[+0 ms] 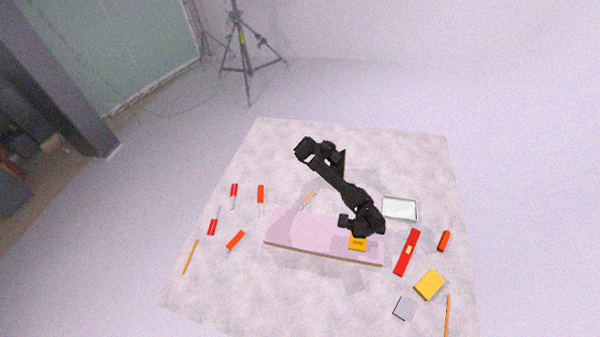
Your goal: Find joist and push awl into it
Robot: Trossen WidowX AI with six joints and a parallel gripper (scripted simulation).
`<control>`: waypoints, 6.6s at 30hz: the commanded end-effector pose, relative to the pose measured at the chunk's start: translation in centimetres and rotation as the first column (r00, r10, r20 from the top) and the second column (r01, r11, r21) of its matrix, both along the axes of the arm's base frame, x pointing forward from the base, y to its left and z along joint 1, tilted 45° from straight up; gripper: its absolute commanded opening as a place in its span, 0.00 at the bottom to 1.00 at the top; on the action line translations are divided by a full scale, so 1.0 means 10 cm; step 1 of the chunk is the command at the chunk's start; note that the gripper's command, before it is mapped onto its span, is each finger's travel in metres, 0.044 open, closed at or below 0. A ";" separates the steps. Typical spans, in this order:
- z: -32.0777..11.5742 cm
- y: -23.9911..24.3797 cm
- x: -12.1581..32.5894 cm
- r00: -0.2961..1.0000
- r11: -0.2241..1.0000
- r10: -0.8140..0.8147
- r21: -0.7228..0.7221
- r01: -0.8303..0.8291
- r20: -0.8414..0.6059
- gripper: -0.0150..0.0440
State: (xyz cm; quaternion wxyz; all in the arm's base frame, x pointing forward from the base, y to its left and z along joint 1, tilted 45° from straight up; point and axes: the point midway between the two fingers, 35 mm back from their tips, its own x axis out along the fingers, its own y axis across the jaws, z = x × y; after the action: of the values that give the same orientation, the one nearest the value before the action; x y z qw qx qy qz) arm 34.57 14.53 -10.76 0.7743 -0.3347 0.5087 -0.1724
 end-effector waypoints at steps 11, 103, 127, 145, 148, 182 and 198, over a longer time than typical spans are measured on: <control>-0.32 0.34 -0.05 1.000 1.000 0.001 0.006 -0.001 -0.005 0.25; 1.26 -1.33 0.14 1.000 1.000 0.001 -0.009 -0.001 -0.007 0.25; 1.79 -1.86 0.20 1.000 1.000 0.001 -0.013 -0.001 -0.006 0.25; 2.19 -2.26 0.25 1.000 1.000 0.001 -0.015 -0.001 -0.005 0.25; 2.25 -2.32 0.26 1.000 1.000 0.001 -0.016 -0.001 -0.004 0.25; 2.81 -2.05 0.23 1.000 1.000 0.003 -0.007 -0.003 -0.009 0.25; 2.94 -1.55 0.21 0.996 0.997 0.072 0.000 -0.072 -0.057 0.25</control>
State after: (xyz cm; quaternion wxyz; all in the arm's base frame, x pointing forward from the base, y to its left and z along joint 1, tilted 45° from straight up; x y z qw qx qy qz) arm 36.07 -2.84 19.81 0.7682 -0.3469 0.5130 -0.1626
